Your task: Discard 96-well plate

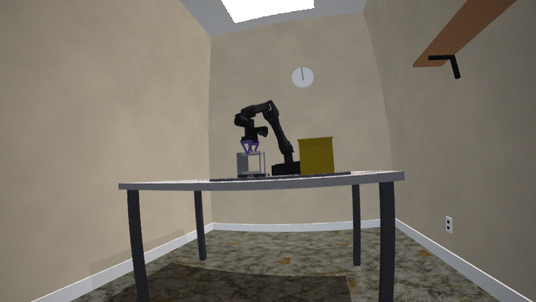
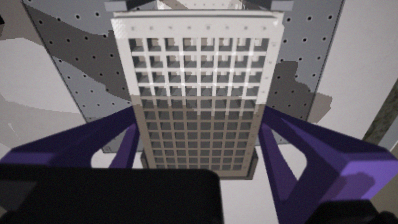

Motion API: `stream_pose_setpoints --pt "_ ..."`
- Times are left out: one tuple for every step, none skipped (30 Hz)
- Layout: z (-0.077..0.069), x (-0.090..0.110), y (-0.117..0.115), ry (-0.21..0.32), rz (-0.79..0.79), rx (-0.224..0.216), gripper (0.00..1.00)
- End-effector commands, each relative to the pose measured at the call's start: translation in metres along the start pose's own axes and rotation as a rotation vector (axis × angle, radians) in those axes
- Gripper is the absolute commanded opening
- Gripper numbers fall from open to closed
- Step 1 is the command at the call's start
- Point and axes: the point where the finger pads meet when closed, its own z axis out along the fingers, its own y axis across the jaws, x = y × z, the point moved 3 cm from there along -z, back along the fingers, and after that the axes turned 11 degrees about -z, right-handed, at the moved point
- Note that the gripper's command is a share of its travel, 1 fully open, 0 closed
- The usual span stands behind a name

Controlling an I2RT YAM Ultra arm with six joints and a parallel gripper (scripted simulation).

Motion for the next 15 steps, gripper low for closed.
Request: stream_pose_setpoints --pt "-0.028 -0.003 -0.005 0.019 -0.005 0.043 0.00" --pt "-0.030 -0.003 -0.005 0.018 -0.004 0.043 0.00" --pt "-0.032 -0.003 -0.005 0.018 -0.004 0.043 0.00" --pt "-0.033 -0.003 -0.005 0.018 -0.004 0.043 0.00" --pt "-0.035 -0.003 -0.005 0.018 -0.004 0.043 0.00" --pt "-0.037 -0.003 -0.004 0.018 -0.005 0.043 0.00" --pt "-0.038 -0.003 -0.004 0.018 -0.005 0.043 0.00" --pt "-0.040 -0.003 -0.004 0.018 -0.005 0.043 0.00" --pt "-0.042 -0.003 -0.004 0.018 -0.005 0.043 0.00" --pt "-0.043 -0.003 -0.004 0.018 -0.005 0.043 0.00" --pt "-0.045 -0.004 -0.004 0.018 -0.005 0.043 0.00" --pt "-0.047 -0.004 -0.004 0.018 -0.005 0.043 0.00" --pt "-0.047 -0.004 -0.004 0.018 -0.005 0.043 0.00" --pt "-0.047 -0.004 -0.004 0.018 -0.005 0.043 0.00" --pt "-0.048 -0.004 -0.004 0.018 -0.006 0.043 0.00"
